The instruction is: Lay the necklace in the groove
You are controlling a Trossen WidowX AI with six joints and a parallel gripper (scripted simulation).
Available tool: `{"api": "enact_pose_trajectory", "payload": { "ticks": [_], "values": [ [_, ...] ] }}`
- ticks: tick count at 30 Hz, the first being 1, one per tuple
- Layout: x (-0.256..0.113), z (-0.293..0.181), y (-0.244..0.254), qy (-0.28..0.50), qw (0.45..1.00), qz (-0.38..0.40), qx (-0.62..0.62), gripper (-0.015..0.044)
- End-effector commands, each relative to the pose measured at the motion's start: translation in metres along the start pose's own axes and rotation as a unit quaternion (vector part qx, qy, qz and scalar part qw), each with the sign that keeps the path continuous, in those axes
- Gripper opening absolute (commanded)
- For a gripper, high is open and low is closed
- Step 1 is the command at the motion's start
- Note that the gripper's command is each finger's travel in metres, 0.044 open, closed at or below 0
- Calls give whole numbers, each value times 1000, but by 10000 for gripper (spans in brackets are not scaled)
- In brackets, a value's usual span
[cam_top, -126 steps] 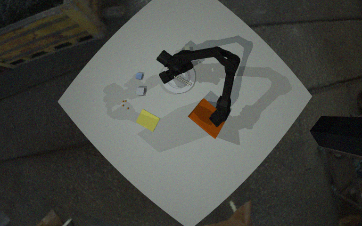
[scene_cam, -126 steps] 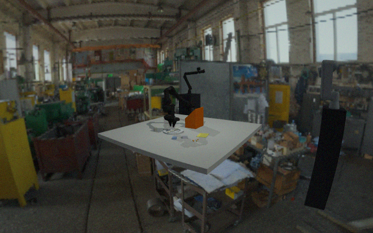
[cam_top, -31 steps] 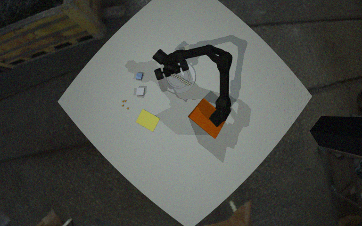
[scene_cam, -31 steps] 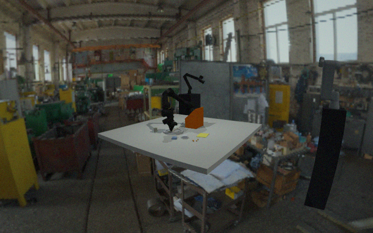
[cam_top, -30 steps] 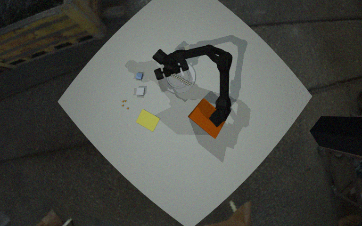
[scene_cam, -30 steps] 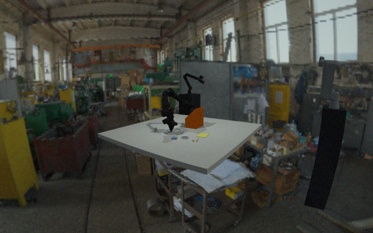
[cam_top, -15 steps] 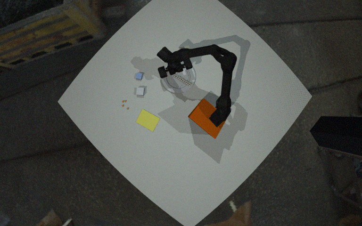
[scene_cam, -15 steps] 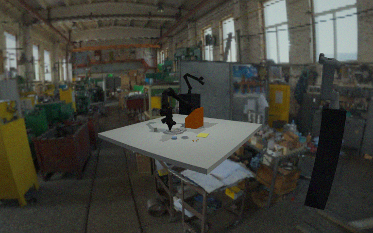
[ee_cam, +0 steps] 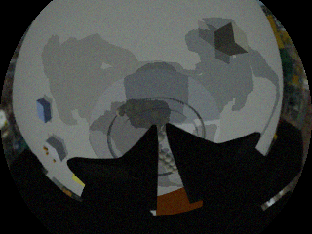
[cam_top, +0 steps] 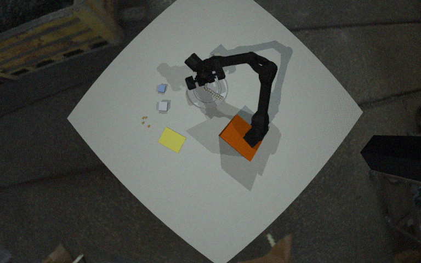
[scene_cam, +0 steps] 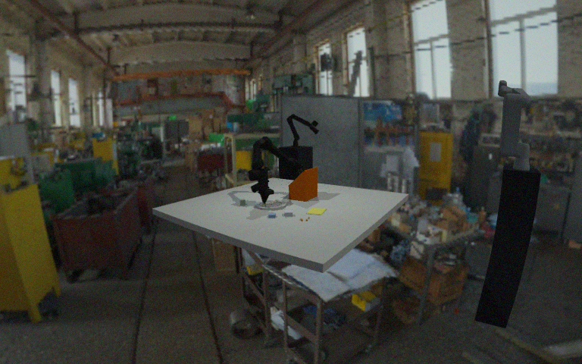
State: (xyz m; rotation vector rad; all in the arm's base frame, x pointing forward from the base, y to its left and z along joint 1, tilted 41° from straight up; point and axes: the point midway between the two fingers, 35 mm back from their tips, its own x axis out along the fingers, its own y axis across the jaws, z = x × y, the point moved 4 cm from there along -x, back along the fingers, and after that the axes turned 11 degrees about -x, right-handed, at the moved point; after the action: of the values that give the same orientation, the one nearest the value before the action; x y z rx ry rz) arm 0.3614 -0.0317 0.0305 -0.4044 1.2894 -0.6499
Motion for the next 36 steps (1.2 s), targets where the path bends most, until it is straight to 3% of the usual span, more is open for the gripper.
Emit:
{"api": "enact_pose_trajectory", "payload": {
  "ticks": [1, 13, 36],
  "values": [
    [0, 0, 0, 0, 1000, 0, 0, 131],
    [0, -1, 0, 1, 1000, 0, -1, 440],
    [-1, -1, 0, 1, 1000, -1, -1, 440]
  ]
}}
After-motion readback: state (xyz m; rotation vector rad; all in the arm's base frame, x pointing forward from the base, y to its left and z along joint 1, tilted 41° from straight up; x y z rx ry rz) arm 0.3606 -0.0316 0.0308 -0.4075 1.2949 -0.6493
